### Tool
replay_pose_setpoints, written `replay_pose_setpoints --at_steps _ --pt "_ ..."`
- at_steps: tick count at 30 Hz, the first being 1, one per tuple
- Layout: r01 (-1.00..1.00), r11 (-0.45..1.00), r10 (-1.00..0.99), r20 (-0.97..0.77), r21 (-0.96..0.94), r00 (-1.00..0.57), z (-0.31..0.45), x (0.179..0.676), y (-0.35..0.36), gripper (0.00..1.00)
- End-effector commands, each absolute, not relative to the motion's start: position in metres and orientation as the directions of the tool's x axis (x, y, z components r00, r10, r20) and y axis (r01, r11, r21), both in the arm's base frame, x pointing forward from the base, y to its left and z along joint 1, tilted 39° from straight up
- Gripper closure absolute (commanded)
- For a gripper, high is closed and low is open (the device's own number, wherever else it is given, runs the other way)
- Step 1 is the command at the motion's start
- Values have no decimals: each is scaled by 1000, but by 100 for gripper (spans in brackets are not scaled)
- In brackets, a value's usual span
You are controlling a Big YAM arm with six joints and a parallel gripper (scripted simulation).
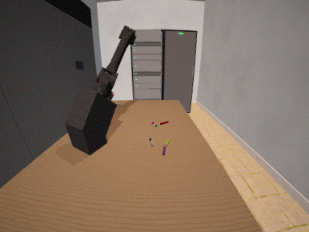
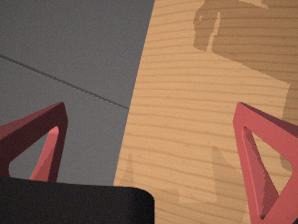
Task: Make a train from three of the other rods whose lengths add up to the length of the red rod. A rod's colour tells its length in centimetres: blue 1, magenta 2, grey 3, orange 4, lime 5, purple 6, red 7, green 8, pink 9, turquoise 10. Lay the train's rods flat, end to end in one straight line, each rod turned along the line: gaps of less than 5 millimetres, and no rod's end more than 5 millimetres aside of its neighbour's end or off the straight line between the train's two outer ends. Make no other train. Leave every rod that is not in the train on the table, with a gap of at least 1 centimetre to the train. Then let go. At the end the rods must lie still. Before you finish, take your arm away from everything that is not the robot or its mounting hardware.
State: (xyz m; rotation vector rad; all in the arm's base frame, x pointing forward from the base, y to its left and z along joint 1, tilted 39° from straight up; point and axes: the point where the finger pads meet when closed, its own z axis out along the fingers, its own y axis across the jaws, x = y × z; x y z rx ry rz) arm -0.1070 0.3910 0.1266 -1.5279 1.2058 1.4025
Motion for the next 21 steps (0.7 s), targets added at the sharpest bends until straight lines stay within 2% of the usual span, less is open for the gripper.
replay_pose_setpoints --at_steps 1,12,17,21 --pt "-958 -278 -132 -991 71 -35 139 -99 399 0" --pt "-985 -162 -112 -993 57 -39 155 -53 426 0" --pt "-998 -27 -92 -995 51 -48 176 5 449 0" --pt "-992 115 -69 -996 45 -53 201 71 463 0"
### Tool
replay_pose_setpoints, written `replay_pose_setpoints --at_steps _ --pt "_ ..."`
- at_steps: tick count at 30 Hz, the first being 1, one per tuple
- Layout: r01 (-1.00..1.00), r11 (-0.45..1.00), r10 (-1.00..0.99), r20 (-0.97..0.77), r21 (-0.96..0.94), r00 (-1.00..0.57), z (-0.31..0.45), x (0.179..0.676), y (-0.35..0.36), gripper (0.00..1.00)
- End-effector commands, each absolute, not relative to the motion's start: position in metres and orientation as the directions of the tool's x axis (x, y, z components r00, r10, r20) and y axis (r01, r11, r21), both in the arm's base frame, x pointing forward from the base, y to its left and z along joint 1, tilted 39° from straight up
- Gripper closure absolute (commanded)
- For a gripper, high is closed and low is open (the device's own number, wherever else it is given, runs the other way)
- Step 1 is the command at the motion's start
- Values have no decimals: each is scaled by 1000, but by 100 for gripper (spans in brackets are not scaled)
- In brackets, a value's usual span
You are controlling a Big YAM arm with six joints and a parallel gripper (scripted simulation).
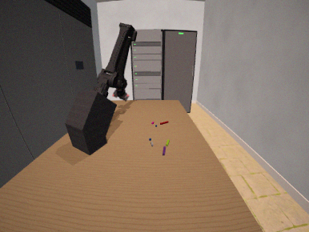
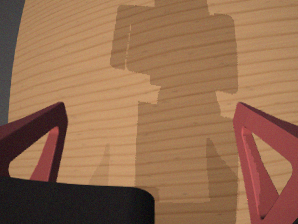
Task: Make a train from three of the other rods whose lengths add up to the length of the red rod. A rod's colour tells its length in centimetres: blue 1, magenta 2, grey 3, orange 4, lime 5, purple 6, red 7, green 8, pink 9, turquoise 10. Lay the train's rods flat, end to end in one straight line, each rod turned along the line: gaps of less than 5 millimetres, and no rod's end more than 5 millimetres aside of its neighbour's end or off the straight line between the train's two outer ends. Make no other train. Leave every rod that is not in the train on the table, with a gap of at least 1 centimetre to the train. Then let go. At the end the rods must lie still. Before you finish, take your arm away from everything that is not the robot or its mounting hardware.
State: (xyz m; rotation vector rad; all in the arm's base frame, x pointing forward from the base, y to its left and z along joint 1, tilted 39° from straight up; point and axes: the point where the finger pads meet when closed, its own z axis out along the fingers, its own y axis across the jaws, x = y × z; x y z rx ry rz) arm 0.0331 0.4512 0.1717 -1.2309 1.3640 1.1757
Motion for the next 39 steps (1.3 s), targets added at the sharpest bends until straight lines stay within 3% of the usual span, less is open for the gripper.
replay_pose_setpoints --at_steps 1,4,6,10,11,21,23,24,31,39 --pt "-987 155 -62 -997 43 -53 208 91 464 0" --pt "-958 285 -42 -998 38 -52 234 155 463 0" --pt "-958 285 -42 -998 38 -52 234 155 463 0" --pt "-881 472 -13 -999 30 -41 275 249 441 0" --pt "-883 468 -13 -999 30 -41 278 252 440 0" --pt "-628 778 22 -1000 15 3 364 411 329 0" --pt "-628 778 22 -1000 15 3 364 411 329 0" --pt "-579 815 24 -1000 13 11 388 438 298 0" --pt "-359 933 22 -999 5 44 433 489 197 0" --pt "-177 984 11 -998 -1 66 483 511 98 0"
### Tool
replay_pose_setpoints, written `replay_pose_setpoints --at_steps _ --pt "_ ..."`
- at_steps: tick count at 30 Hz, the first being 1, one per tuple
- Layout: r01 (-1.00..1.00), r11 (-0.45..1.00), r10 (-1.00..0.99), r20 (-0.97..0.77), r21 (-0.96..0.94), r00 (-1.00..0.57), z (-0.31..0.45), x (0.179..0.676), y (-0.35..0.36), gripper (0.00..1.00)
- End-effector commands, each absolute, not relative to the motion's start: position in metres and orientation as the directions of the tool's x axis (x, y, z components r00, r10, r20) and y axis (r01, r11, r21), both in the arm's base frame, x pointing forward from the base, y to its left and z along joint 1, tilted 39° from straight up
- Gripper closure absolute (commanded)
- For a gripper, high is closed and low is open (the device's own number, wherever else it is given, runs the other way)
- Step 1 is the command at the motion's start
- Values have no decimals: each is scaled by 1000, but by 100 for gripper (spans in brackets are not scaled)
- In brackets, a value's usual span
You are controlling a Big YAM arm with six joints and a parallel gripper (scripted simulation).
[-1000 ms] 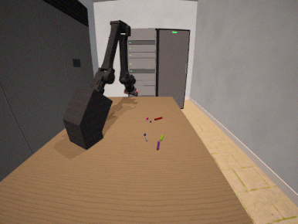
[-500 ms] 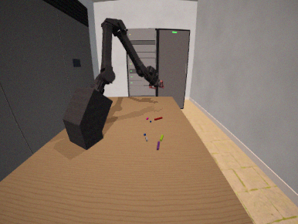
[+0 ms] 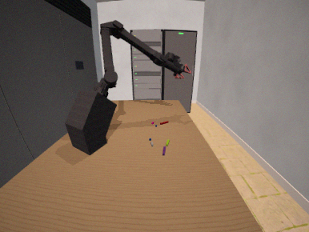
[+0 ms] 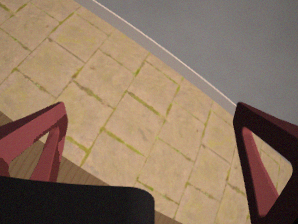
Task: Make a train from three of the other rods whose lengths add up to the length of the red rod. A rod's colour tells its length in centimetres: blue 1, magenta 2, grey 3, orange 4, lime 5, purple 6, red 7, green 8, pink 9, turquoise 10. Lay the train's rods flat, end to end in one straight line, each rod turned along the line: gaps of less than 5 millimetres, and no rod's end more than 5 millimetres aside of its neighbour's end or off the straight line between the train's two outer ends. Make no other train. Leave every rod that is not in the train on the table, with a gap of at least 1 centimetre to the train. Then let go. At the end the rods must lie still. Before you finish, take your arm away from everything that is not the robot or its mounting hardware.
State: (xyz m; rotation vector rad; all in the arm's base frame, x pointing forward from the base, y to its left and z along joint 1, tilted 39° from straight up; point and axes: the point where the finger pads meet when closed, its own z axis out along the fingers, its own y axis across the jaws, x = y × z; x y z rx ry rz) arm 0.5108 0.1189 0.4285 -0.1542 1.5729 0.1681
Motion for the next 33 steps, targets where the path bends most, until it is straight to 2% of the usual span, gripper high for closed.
replay_pose_setpoints --at_steps 1,3,7,8,10,11,22,23,24,28,29,33 --pt "-177 984 11 -998 -1 66 483 511 98 0" --pt "-53 999 -1 -997 -5 77 504 512 44 0" --pt "8 1000 -7 -997 -7 82 529 509 3 0" --pt "5 997 -79 -997 -79 -12 498 530 -14 0" --pt "5 997 -79 -997 -79 -12 498 530 -14 0" --pt "-31 987 -158 -978 -155 -133 431 537 -18 0" --pt "-35 986 -163 -985 -161 -54 472 528 -7 0" --pt "-37 986 -163 -985 -161 -63 467 531 -8 0" --pt "-71 972 -234 -953 -224 -193 399 543 -23 0" --pt "-68 972 -234 -953 -225 -193 399 543 -24 0" --pt "-119 951 -305 -920 -284 -244 368 546 -28 0" --pt "-106 951 -308 -927 -292 -215 388 550 -29 0"
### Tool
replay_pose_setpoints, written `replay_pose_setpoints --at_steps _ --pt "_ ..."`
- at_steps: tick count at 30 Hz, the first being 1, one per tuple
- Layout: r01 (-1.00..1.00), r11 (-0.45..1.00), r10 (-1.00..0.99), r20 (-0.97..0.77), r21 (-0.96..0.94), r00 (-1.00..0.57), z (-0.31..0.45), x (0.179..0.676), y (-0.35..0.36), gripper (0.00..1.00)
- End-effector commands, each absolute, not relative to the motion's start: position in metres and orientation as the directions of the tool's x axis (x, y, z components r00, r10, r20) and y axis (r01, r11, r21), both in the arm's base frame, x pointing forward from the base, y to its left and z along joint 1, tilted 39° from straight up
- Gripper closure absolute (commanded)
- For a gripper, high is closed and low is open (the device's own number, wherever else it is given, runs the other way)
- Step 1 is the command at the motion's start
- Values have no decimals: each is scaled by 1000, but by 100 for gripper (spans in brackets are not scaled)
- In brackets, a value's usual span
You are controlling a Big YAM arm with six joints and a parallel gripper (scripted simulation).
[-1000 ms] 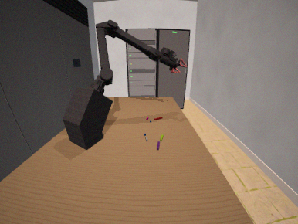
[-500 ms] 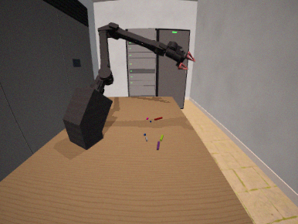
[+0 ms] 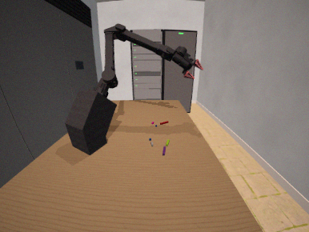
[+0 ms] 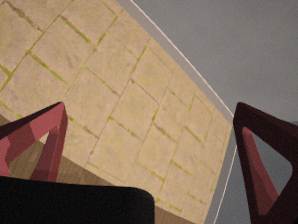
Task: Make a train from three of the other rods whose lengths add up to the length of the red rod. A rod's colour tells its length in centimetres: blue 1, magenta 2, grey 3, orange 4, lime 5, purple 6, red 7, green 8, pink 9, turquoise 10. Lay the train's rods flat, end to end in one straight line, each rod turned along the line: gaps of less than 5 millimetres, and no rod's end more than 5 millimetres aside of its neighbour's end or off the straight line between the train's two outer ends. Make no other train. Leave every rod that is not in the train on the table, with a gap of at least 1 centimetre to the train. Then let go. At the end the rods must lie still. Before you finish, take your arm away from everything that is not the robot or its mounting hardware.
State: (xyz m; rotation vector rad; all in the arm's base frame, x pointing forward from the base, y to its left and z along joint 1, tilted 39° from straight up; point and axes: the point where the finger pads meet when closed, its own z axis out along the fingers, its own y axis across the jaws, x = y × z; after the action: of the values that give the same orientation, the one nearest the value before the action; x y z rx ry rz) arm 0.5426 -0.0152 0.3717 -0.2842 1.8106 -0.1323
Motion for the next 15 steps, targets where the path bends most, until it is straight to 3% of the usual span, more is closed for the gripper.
replay_pose_setpoints --at_steps 1,3,7,8,15 --pt "-106 951 -308 -927 -292 -215 388 550 -29 0" --pt "-106 947 -317 -937 -304 -144 416 543 -16 0" --pt "-114 947 -315 -934 -299 -170 405 545 -16 0" --pt "-173 927 -372 -883 -334 -287 337 547 -32 0" --pt "-231 898 -433 -842 -374 -321 308 547 -36 0"
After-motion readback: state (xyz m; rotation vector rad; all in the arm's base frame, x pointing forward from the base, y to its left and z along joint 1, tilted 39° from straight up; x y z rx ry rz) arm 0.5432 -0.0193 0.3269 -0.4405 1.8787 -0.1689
